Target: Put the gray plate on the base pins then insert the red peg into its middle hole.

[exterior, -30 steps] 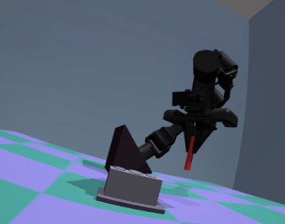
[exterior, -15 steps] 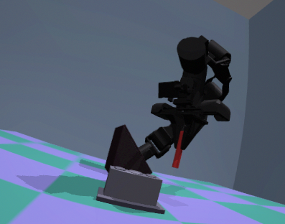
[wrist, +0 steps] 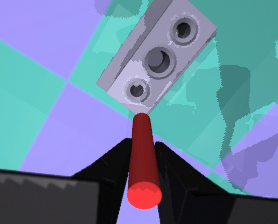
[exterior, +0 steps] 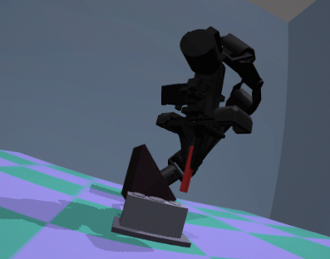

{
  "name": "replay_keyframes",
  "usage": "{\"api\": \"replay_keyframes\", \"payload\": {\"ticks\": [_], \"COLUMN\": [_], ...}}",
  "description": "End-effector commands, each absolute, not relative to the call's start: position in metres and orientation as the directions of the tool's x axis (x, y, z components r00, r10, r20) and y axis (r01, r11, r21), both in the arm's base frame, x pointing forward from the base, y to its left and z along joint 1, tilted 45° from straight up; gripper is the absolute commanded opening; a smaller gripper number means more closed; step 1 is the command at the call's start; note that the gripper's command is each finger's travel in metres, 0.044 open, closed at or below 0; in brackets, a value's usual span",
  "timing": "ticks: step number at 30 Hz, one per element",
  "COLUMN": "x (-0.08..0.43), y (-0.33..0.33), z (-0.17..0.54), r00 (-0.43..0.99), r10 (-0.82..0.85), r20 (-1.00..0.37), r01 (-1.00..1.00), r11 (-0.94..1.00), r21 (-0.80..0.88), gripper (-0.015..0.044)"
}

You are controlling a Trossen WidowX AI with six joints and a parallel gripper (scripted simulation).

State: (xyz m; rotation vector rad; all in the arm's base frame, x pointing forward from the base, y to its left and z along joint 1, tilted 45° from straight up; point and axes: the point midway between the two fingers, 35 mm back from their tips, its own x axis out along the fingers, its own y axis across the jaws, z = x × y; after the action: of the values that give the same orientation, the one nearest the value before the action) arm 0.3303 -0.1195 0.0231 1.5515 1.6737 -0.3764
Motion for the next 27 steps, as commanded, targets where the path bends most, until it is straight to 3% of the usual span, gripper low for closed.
{"api": "replay_keyframes", "payload": {"ticks": [1, 27], "x": [0.332, 0.337], "y": [-0.128, -0.147], "z": [0.012, -0.012], "r00": [0.075, 0.075], "r10": [0.693, 0.695], "r20": [-0.717, -0.715], "r01": [0.933, 0.932], "r11": [0.205, 0.205], "r21": [0.296, 0.298], "gripper": [0.0000, 0.0000]}}
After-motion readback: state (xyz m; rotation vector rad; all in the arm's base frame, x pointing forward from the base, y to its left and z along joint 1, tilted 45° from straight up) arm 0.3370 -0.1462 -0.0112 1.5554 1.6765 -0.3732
